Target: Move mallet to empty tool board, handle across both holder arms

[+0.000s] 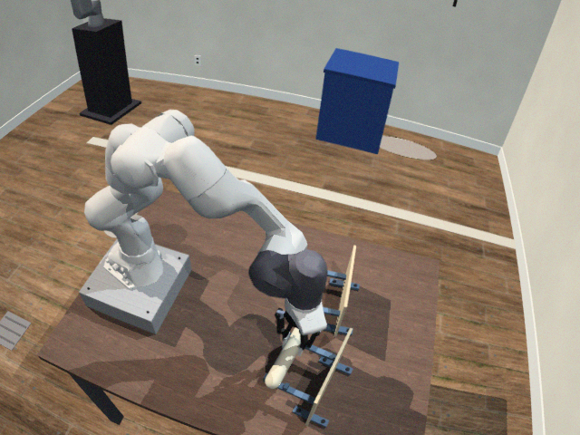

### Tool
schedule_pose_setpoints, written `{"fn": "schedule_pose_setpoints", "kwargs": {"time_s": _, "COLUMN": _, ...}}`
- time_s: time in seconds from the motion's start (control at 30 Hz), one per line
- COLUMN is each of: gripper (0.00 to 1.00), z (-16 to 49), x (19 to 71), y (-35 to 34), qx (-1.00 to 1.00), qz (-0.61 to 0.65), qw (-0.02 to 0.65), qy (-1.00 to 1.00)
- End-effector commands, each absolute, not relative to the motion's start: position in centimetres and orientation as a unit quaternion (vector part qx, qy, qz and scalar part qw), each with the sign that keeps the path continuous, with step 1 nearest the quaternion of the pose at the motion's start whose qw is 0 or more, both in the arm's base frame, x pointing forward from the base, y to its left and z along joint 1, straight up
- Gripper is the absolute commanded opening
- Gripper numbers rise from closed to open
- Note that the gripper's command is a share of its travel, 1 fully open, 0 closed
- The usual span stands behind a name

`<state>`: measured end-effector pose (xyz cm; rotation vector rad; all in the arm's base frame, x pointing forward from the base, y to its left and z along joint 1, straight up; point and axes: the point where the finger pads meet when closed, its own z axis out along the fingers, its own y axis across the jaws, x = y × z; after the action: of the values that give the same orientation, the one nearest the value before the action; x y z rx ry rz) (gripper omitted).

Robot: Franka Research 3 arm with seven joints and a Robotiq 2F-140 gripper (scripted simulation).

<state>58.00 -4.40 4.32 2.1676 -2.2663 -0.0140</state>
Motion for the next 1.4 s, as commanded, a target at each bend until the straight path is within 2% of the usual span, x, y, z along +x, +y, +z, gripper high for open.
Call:
{"fn": "schedule_pose_setpoints", "kwargs": {"time_s": 0.0, "gripper": 0.00, "z": 4.62, "x": 58.40, "y": -4.44, "qx": 0.691, "qz": 0.001, "qw": 0.000, "qy": -0.723}}
{"fn": "schedule_pose_setpoints", "kwargs": {"time_s": 1.37, "gripper": 0.00, "z": 4.00, "x": 58.47, "y": -4.46, "qx": 0.691, "qz": 0.001, "qw": 0.000, "qy": -0.723}}
